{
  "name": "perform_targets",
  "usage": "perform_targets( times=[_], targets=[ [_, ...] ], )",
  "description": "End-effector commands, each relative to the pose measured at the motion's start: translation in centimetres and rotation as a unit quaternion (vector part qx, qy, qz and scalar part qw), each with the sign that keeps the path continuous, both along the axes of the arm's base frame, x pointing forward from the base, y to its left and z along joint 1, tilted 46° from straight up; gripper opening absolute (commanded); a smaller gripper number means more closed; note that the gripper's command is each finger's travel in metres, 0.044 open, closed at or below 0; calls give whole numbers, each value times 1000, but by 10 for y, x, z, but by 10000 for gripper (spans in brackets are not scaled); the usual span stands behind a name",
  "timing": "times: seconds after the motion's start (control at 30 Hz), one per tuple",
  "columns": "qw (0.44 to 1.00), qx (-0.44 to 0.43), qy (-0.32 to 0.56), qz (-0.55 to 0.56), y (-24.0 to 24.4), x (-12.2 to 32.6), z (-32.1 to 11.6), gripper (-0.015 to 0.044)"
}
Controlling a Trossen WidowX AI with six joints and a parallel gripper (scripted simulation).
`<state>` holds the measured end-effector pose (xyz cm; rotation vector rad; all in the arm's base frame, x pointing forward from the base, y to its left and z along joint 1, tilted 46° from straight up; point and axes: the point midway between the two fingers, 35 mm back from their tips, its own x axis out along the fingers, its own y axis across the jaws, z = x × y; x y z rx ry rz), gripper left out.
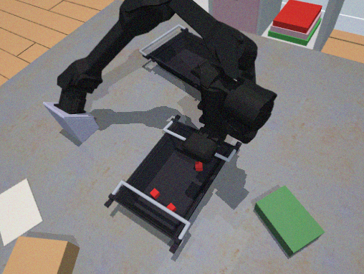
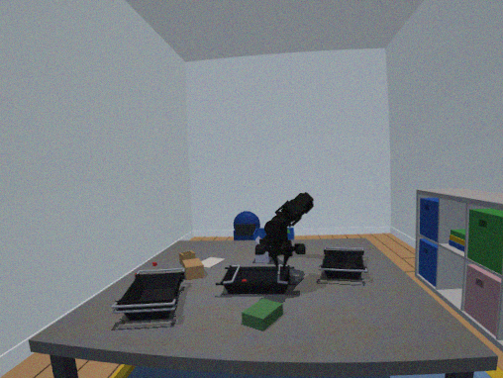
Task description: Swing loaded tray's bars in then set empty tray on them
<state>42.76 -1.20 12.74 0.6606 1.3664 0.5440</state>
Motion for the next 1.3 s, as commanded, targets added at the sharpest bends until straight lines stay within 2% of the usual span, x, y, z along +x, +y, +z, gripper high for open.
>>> perform_targets(
  times=[0.0, 0.03, 0.13, 0.17, 1.27],
  targets=[
    [1000, 0, 0, -1, 0, 0, 0, 83],
    [1000, 0, 0, -1, 0, 0, 0, 83],
    [1000, 0, 0, -1, 0, 0, 0, 5],
    [1000, 0, 0, -1, 0, 0, 0, 0],
    [1000, 0, 0, 0, 0, 0, 0, 0]
  ],
)
